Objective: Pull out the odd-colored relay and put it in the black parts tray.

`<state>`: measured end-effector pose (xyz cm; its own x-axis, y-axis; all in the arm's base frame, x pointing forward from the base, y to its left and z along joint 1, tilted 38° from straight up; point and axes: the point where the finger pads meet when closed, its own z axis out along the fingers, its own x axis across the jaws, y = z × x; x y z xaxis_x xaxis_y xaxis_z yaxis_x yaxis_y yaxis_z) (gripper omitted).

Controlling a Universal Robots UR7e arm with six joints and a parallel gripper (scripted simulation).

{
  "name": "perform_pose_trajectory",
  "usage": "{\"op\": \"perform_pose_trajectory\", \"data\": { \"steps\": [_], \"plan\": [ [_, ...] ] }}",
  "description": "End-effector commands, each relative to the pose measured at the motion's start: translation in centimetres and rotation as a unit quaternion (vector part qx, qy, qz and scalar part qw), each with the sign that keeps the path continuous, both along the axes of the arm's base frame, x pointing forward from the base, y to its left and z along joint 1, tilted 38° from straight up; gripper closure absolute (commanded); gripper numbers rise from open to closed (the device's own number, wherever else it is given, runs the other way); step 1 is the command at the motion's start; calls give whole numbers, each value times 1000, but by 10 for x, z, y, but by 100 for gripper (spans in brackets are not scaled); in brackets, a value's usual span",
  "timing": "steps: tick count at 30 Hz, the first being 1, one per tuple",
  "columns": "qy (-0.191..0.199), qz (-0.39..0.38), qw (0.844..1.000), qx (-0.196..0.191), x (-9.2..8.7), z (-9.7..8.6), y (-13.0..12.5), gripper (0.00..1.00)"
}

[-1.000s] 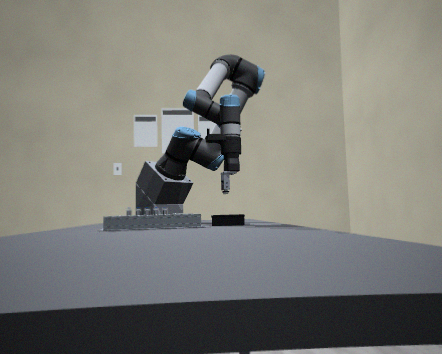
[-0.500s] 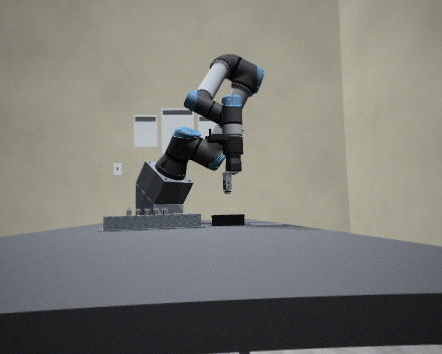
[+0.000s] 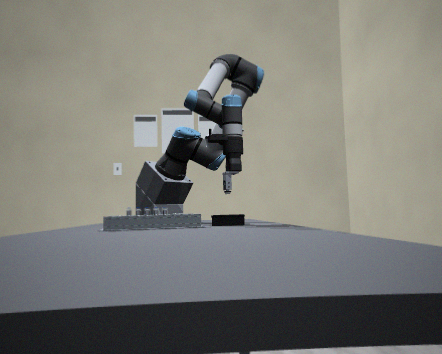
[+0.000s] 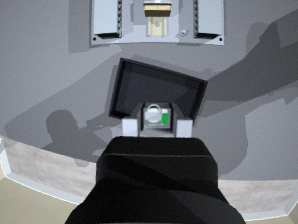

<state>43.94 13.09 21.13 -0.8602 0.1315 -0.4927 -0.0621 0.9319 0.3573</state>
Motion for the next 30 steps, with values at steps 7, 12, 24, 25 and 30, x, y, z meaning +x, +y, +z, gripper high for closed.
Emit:
{"op": "perform_pose_trajectory", "data": {
  "steps": [7, 12, 24, 25, 30],
  "plan": [
    [-1, 0, 1000, 0, 0, 0, 0, 100],
    [-1, 0, 1000, 0, 0, 0, 0, 100],
    [-1, 0, 1000, 0, 0, 0, 0, 100],
    [-1, 0, 1000, 0, 1, 0, 0, 100],
    [-1, 0, 1000, 0, 2, -2, 1, 100]
  ]
}}
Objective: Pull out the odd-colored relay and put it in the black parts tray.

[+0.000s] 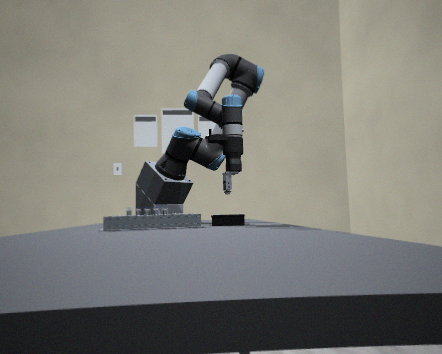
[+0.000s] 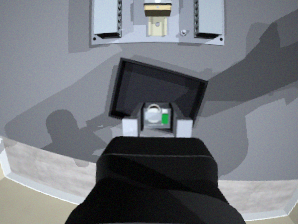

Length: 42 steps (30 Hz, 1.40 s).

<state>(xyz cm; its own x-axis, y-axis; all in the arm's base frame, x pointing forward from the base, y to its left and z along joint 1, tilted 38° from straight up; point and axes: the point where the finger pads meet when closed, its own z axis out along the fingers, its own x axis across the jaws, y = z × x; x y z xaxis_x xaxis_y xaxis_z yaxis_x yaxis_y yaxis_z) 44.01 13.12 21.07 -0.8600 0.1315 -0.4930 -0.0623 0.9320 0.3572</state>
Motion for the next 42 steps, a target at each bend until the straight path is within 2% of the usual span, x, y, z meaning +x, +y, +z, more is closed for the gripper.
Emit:
{"op": "perform_pose_trajectory", "data": {
  "steps": [1, 20, 42],
  "plan": [
    [0, 0, 1000, 0, 1, -2, 1, 100],
    [0, 0, 1000, 0, 13, -20, 9, 100],
    [0, 0, 1000, 0, 37, -57, 25, 100]
  ]
}}
